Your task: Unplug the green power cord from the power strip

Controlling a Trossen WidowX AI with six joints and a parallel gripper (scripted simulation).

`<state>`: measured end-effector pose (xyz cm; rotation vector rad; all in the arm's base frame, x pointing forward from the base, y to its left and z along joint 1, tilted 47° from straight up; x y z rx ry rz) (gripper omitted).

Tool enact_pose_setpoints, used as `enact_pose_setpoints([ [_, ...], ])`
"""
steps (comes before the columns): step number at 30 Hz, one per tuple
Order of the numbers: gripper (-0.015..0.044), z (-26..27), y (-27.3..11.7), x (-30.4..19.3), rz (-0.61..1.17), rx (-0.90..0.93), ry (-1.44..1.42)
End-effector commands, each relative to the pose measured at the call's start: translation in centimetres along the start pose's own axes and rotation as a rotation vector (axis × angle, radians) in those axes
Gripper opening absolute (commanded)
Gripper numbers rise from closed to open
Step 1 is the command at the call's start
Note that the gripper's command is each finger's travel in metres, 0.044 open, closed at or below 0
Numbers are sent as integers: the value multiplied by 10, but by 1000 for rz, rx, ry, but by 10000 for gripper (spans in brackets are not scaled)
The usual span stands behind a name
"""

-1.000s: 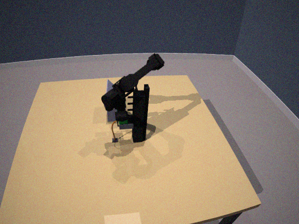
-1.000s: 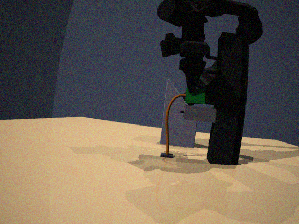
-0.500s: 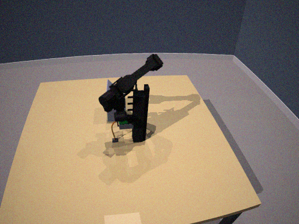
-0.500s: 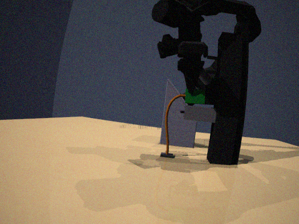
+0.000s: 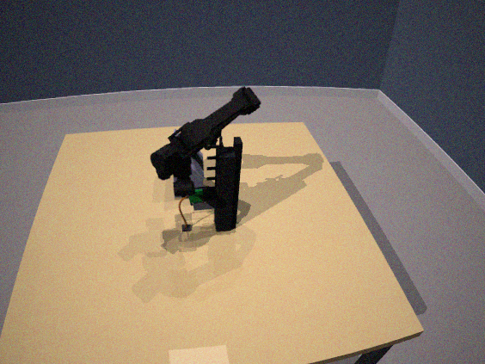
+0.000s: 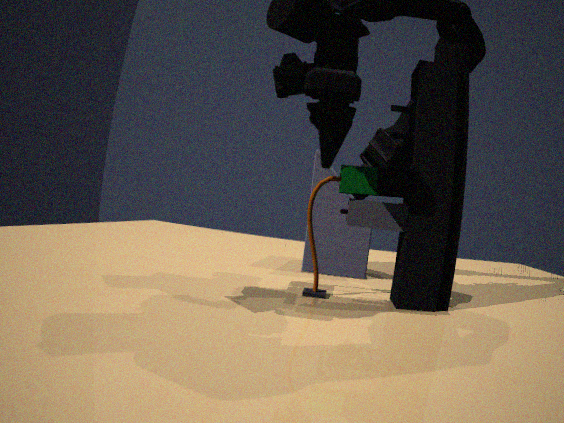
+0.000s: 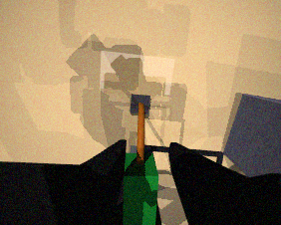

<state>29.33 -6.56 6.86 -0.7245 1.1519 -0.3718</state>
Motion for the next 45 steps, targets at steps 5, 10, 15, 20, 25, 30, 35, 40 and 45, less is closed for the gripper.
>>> enact_pose_setpoints([
  [5, 160, 0, 1, -1, 5, 1, 3],
  [10, 160, -1, -7, 0, 0, 11, 21],
  [15, 160, 0, -7, -3, 0, 11, 22],
  [20, 160, 1, -8, -10, 0, 11, 22],
  [25, 160, 3, -8, -18, 0, 11, 22],
  [30, 160, 4, -8, -26, 1, 10, 22],
  [35, 160, 5, -7, -34, 1, 11, 22],
  [40, 160, 6, -7, -42, 2, 11, 22],
  [45, 160, 6, -7, -45, 3, 11, 22],
])
Point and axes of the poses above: the point midway between the two fingers, 35 mm back from their tips, its own y axis out along the fingers, its own z axis across the jaws, x = y × z, the point moved 7 cm from there along -y, back along the fingers, and after that the axes turned 11 degrees about -y, right-handed, at the moved point
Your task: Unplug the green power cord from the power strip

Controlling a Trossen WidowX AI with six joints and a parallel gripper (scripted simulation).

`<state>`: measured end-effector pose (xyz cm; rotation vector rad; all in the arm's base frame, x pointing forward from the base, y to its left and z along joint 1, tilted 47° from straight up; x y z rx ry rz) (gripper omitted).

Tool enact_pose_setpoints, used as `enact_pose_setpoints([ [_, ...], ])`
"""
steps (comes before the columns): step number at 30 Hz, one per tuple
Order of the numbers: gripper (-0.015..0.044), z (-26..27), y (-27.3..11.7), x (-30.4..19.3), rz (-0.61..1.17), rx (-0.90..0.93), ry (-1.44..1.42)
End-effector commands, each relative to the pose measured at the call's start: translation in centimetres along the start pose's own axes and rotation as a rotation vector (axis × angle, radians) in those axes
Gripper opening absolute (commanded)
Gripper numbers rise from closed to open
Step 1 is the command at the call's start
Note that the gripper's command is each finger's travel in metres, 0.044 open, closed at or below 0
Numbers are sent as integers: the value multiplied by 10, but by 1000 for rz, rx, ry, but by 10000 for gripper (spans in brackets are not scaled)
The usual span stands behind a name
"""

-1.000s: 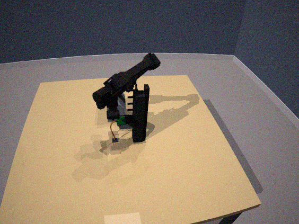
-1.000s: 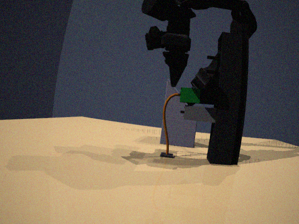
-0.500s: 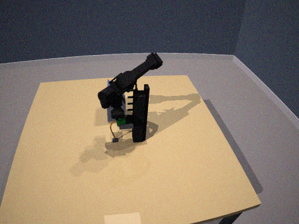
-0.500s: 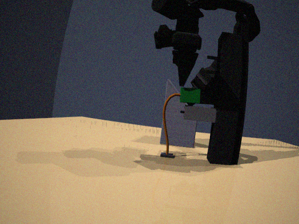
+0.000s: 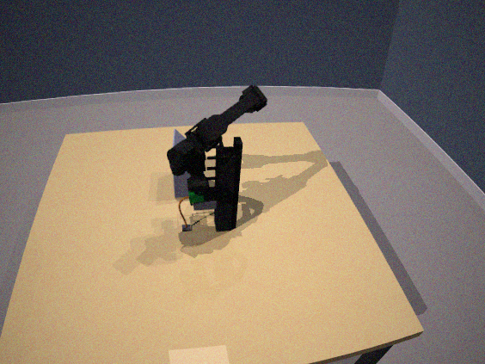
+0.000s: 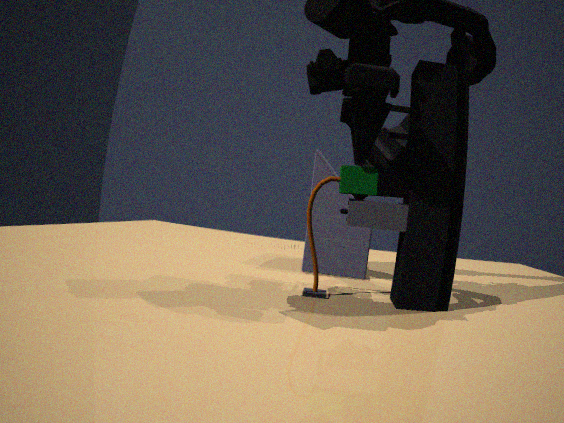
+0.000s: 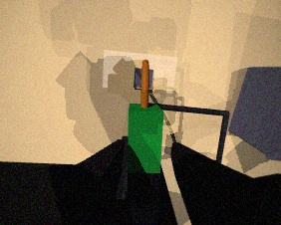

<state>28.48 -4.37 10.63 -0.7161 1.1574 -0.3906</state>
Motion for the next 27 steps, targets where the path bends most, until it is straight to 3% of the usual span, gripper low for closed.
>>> enact_pose_setpoints([
  [1, 160, -2, 2, -2, 10, -3, 10],
  [17, 160, -2, 14, -2, 11, -3, 10],
  [19, 107, 0, 12, -2, 4, -3, 3],
  [27, 54, 0, 12, -2, 4, -3, 3],
])
Point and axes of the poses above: the point midway between the two fingers, 35 mm back from their tips, its own y axis out along the fingers, its own z axis across the jaws, x = y × z, the point moved 7 cm from there along -y, back along the fingers, and after that the axes turned 11 degrees about -y, right-handed, at the moved point
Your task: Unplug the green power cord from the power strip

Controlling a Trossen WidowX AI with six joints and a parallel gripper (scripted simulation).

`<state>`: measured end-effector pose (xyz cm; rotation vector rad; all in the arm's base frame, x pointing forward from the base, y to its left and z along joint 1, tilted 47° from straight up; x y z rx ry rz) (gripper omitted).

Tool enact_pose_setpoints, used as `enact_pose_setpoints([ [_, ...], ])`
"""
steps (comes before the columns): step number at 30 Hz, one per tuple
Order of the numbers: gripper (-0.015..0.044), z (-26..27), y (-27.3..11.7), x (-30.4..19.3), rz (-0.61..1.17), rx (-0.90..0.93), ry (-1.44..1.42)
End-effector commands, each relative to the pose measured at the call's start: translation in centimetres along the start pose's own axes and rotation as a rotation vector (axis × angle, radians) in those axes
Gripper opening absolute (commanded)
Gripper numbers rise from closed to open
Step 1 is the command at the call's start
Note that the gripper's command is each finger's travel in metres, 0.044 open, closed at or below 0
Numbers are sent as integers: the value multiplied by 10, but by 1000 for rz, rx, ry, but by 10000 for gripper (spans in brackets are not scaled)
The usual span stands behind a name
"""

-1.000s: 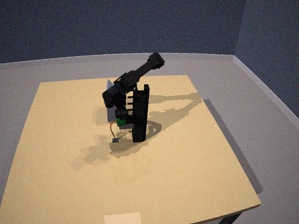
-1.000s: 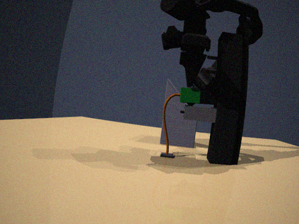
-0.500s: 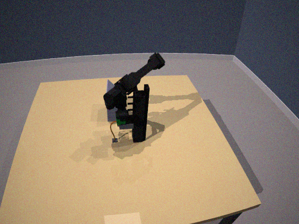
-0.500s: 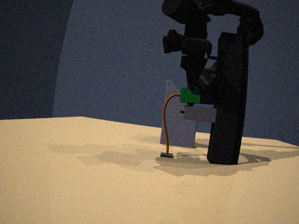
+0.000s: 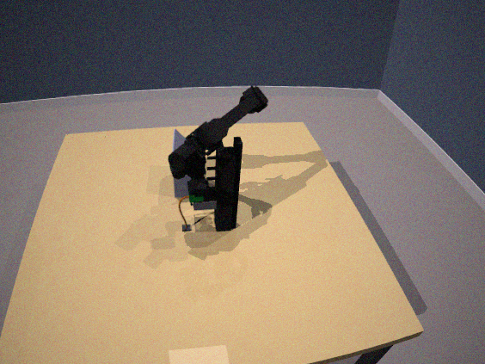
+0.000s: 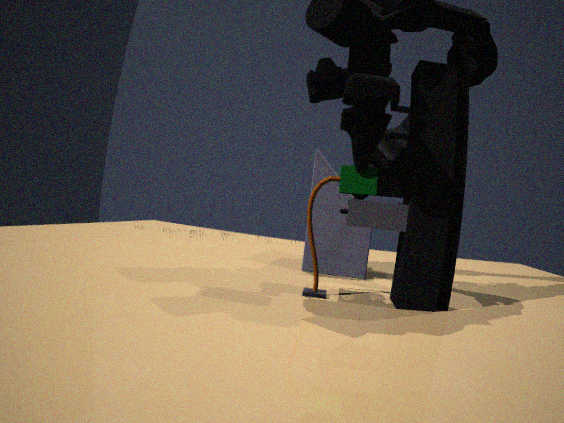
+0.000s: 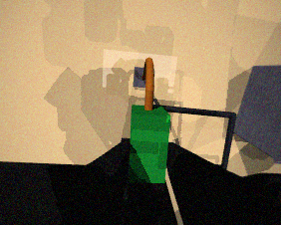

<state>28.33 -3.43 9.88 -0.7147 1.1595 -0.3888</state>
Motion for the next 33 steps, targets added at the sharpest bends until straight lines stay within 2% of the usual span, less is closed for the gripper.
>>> enact_pose_setpoints([
  [1, 47, 0, 0, 0, 1, -3, 2],
  [4, 0, 0, 0, 0, 1, -3, 2],
  [22, 0, -3, -2, 27, 0, -3, 4],
  [33, 289, -5, 0, 22, 7, -2, 8],
])
Point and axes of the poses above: the point midway between the two fingers, 35 mm back from their tips, its own y axis out along the fingers, its own z axis across the jaws, x = y × z, the point moved 7 cm from there along -y, back along the fingers, and after that the axes turned 11 degrees about -y, right-handed, at the moved point
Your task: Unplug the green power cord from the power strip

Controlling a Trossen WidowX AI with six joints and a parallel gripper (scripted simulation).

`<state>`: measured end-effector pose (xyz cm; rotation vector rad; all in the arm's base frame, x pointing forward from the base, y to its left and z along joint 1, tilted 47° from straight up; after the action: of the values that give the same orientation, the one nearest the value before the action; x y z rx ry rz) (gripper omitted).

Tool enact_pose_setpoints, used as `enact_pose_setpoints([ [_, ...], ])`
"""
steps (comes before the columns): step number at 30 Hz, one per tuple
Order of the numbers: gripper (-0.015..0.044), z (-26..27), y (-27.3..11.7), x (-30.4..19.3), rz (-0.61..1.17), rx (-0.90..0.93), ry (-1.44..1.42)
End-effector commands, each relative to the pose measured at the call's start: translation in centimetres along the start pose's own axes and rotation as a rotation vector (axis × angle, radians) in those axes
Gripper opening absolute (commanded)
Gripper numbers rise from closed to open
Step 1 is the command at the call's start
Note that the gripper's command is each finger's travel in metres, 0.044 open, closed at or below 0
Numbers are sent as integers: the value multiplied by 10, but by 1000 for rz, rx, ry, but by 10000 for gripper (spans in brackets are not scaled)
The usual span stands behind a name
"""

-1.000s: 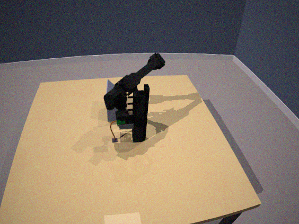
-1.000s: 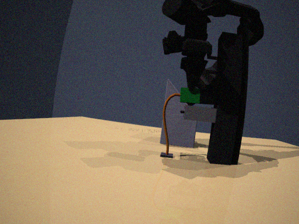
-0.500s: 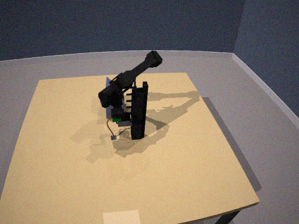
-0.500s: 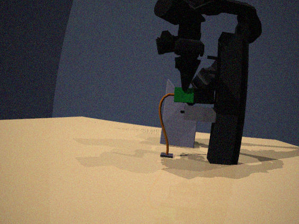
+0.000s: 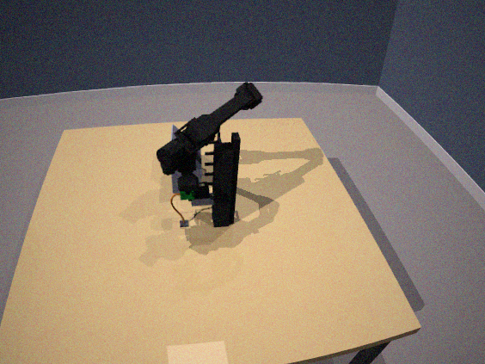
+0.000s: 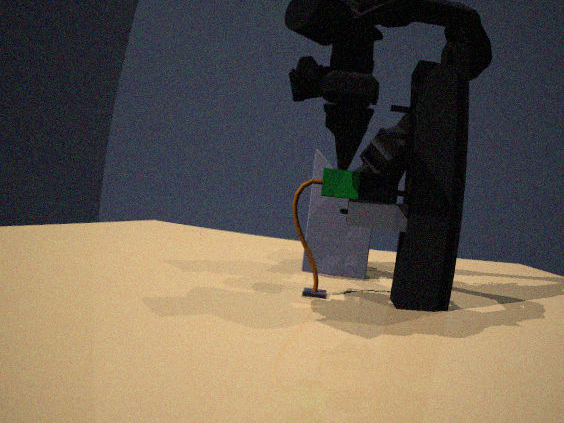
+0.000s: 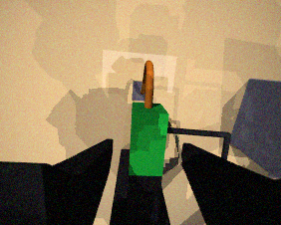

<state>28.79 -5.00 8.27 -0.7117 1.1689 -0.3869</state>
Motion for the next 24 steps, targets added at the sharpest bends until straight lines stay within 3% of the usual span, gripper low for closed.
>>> enact_pose_setpoints([
  [1, 315, -1, 1, 0, 2, -1, 0],
  [6, 440, -5, -6, 28, -2, -1, 0],
  [10, 440, -12, -12, 59, -2, -1, -1],
  [24, 440, -12, -12, 59, -2, -1, -1],
])
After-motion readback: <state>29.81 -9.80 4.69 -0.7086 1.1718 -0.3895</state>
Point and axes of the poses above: the point midway between the two fingers, 35 mm back from their tips, its own y axis out along the fingers, its own z axis across the jaws, x = y × z, the point moved 7 cm from there along -y, back along the fingers, and after that the axes turned 11 degrees about -y, right-handed, at the moved point
